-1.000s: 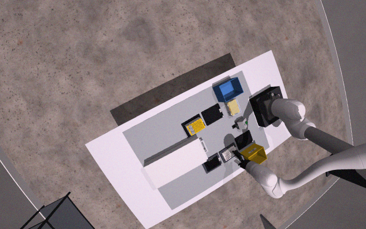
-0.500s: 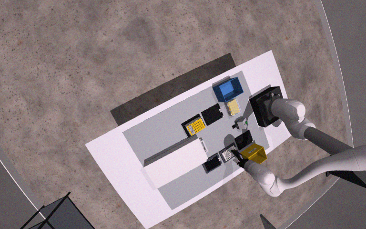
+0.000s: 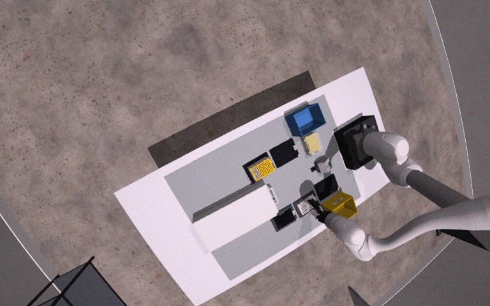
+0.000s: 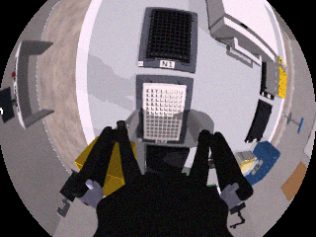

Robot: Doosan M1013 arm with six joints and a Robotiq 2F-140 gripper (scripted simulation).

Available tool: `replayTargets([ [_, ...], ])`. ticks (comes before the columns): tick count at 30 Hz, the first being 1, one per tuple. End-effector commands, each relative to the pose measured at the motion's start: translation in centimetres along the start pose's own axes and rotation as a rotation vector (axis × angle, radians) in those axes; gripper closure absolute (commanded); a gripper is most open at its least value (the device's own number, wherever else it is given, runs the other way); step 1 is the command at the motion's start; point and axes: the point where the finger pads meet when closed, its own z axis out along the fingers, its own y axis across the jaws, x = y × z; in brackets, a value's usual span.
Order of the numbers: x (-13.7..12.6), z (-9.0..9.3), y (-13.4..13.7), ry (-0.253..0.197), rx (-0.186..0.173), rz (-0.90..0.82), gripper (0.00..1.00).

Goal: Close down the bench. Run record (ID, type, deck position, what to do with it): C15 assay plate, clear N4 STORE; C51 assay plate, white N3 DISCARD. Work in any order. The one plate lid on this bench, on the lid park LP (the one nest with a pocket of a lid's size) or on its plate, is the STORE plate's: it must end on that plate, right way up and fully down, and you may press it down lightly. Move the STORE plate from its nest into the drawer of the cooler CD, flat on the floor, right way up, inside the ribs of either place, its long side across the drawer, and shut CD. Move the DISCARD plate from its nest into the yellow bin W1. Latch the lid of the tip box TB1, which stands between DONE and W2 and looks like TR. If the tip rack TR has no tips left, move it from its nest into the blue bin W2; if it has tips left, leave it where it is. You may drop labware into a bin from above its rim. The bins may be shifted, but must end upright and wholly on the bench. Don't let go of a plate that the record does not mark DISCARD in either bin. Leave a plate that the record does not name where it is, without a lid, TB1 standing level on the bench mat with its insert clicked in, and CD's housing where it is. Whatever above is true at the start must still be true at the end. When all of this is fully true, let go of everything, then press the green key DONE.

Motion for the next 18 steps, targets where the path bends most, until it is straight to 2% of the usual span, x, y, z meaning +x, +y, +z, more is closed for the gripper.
replayTargets([
  [1,0.0,0.1,0.0,0.0,0.0,0.0,0.34],
  [18,0.0,1.8,0.0,0.0,0.0,0.0,0.34],
])
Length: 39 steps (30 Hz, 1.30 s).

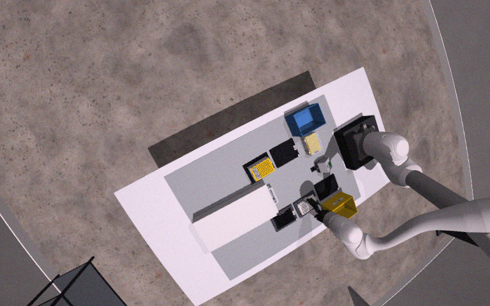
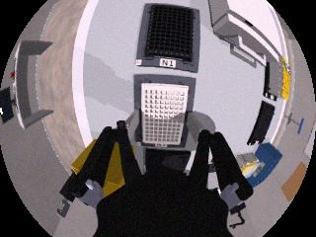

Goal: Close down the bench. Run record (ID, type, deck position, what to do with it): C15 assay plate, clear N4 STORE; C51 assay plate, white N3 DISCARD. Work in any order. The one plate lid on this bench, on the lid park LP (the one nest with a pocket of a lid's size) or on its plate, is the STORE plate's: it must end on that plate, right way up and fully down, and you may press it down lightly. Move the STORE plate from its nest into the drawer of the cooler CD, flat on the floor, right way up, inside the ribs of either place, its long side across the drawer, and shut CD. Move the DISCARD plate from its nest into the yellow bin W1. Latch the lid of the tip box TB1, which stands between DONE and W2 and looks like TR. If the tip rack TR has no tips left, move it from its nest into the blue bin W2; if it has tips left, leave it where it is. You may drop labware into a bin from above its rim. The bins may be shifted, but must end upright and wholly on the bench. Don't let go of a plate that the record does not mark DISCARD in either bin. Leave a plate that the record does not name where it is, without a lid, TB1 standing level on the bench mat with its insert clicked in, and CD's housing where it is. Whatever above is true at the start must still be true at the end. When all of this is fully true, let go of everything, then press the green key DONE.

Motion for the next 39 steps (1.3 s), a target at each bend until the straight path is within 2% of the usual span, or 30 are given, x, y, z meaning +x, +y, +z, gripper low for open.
replayTargets([
  [1,0.0,0.24,-0.01,0.0,0.0,0.0,0.34],
  [10,0.0,0.5,-0.01,0.0,0.0,0.0,0.34],
  [38,0.0,0.5,-0.01,0.0,0.0,0.0,0.45],
  [39,0.0,0.5,-0.01,0.0,0.0,0.0,1.0],
])
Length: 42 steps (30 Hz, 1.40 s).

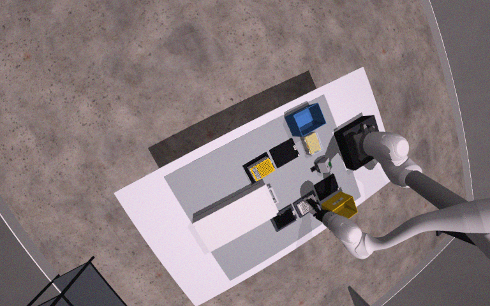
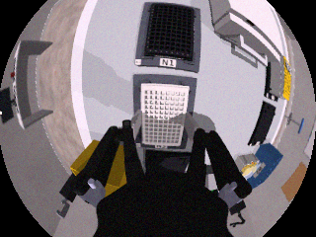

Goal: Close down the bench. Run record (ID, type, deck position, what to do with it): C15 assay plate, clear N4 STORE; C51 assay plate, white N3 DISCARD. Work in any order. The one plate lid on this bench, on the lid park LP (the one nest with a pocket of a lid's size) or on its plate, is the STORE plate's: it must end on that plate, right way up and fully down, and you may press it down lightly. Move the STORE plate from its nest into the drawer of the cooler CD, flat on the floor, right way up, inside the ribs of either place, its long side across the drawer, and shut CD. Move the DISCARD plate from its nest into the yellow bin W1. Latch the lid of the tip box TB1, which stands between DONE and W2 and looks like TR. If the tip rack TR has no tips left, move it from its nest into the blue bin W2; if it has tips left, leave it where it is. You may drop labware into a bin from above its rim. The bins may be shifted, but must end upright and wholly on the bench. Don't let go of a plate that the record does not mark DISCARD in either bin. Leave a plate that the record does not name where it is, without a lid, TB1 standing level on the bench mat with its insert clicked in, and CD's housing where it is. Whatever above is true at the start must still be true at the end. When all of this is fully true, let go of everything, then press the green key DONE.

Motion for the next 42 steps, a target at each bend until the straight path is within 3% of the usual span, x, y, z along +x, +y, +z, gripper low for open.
replayTargets([
  [1,0.0,0.01,0.0,0.0,0.0,0.0,1.0],
  [42,0.0,-0.46,0.0,0.0,0.0,0.0,1.0],
])
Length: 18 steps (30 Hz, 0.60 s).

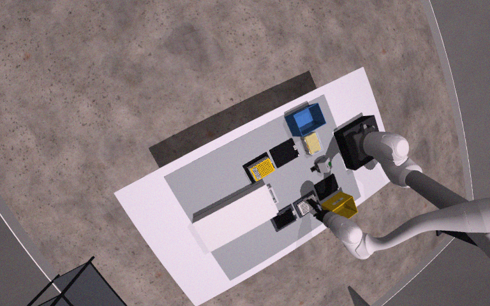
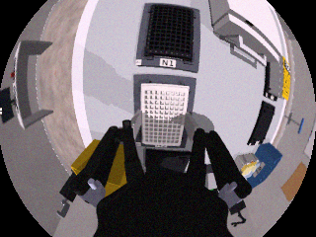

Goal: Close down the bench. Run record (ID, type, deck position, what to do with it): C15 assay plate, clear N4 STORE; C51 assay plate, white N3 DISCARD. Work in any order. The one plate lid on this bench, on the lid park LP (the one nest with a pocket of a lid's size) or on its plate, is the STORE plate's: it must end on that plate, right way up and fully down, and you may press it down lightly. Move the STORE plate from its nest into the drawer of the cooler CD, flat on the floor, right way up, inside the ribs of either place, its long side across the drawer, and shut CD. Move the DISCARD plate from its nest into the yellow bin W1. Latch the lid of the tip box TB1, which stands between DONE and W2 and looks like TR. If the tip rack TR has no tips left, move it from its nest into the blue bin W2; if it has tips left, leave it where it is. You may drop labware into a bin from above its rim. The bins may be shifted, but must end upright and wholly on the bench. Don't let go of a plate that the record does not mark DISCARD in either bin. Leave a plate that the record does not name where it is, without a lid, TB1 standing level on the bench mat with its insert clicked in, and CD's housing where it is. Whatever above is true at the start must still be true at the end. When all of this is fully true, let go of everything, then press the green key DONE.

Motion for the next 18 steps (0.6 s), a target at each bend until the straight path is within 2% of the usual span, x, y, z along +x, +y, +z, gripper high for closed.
replayTargets([
  [1,0.0,-0.13,-0.01,0.0,0.0,0.0,1.0],
  [18,0.0,-0.63,-0.01,0.0,0.0,0.0,1.0],
])
